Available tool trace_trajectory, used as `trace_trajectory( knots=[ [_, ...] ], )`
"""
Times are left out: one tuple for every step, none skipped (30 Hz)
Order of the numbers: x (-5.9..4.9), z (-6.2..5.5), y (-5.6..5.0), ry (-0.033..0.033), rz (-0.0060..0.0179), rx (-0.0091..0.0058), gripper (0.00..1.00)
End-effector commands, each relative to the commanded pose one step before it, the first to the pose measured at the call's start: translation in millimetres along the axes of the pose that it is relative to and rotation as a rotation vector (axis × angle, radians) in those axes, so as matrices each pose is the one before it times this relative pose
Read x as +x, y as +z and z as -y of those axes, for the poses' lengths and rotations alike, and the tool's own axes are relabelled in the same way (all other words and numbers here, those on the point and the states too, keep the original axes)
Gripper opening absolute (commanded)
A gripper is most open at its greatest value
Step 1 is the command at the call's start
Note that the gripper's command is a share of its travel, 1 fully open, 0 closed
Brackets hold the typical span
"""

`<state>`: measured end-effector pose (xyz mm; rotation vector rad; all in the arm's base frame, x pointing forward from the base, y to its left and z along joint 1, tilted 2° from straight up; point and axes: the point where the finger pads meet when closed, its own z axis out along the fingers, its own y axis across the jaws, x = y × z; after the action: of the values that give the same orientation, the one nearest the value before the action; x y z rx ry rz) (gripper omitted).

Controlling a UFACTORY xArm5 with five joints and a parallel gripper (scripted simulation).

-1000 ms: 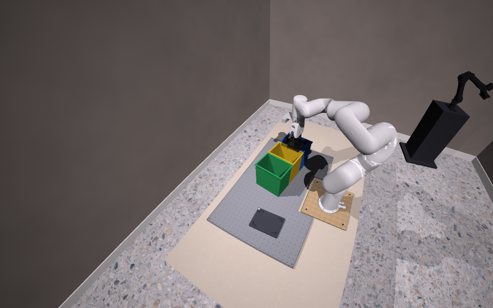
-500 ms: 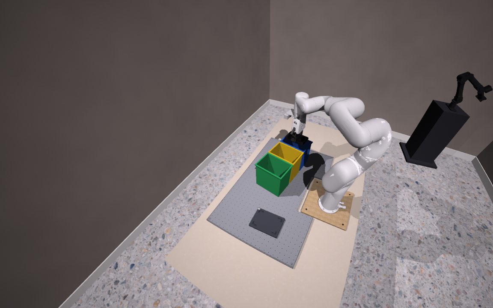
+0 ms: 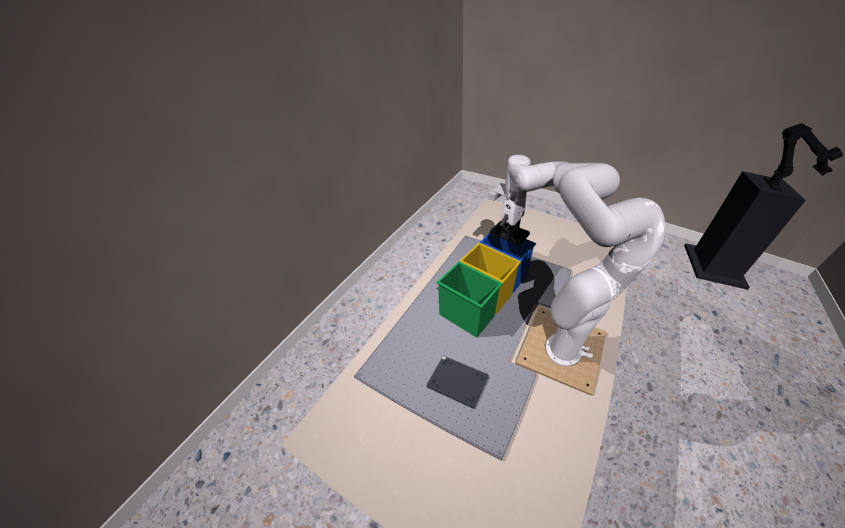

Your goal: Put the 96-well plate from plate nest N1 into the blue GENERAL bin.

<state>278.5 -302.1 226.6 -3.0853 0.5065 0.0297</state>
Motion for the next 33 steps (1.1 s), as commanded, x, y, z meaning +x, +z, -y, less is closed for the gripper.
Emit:
trace_trajectory(
  knots=[
    [0.87, -0.39, -1.48, 0.00013, -0.00337, -0.00183, 0.00],
    [-0.02, 0.10, 0.00, 0.00000, 0.00000, 0.00000, 0.00],
    [-0.02, 0.10, 0.00, 0.00000, 0.00000, 0.00000, 0.00],
    [-0.02, 0.10, 0.00, 0.00000, 0.00000, 0.00000, 0.00],
    [-0.02, 0.10, 0.00, 0.00000, 0.00000, 0.00000, 0.00],
    [-0.02, 0.09, 0.00, 0.00000, 0.00000, 0.00000, 0.00],
    [-0.02, 0.09, 0.00, 0.00000, 0.00000, 0.00000, 0.00],
    [-0.02, 0.09, 0.00, 0.00000, 0.00000, 0.00000, 0.00],
    [-0.02, 0.08, 0.00, 0.00000, 0.00000, 0.00000, 0.00],
    [-0.02, 0.08, 0.00, 0.00000, 0.00000, 0.00000, 0.00],
    [-0.02, 0.07, 0.00, 0.00000, 0.00000, 0.00000, 0.00],
    [-0.02, 0.07, 0.00, 0.00000, 0.00000, 0.00000, 0.00],
    [0.00, 0.00, 0.00, 0.00000, 0.00000, 0.00000, 0.00],
    [0.00, 0.00, 0.00, 0.00000, 0.00000, 0.00000, 0.00],
    [-0.01, 0.06, 0.00, 0.00000, 0.00000, 0.00000, 0.00],
    [-0.01, 0.06, 0.00, 0.00000, 0.00000, 0.00000, 0.00],
    [-0.01, 0.05, 0.00, 0.00000, 0.00000, 0.00000, 0.00],
    [-0.01, 0.05, 0.00, 0.00000, 0.00000, 0.00000, 0.00],
    [-0.01, 0.05, 0.00, 0.00000, 0.00000, 0.00000, 0.00],
    [-0.01, 0.05, 0.00, 0.00000, 0.00000, 0.00000, 0.00],
    [-0.01, 0.05, 0.00, 0.00000, 0.00000, 0.00000, 0.00],
    [-0.01, 0.04, 0.00, 0.00000, 0.00000, 0.00000, 0.00],
    [-0.01, 0.04, 0.00, 0.00000, 0.00000, 0.00000, 0.00],
    [-0.01, 0.04, 0.00, 0.00000, 0.00000, 0.00000, 0.00],
    [-0.01, 0.04, 0.00, 0.00000, 0.00000, 0.00000, 0.00],
    [-0.01, 0.03, 0.00, 0.00000, 0.00000, 0.00000, 0.00],
    [-0.01, 0.03, 0.00, 0.00000, 0.00000, 0.00000, 0.00],
    [-0.01, 0.03, 0.00, 0.00000, 0.00000, 0.00000, 0.00],
    [0.00, 0.05, 1.67, 0.00000, 0.00000, 0.00000, 0.00],
    [0.00, 0.00, 0.00, 0.00000, 0.00000, 0.00000, 0.00],
    [0.00, 0.00, 0.00, 0.00000, 0.00000, 0.00000, 0.00],
    [0.00, 0.04, 1.67, 0.00000, 0.00000, 0.00000, 0.00],
    [0.00, 0.04, 1.67, 0.00000, 0.00000, 0.00000, 0.00]
  ],
)
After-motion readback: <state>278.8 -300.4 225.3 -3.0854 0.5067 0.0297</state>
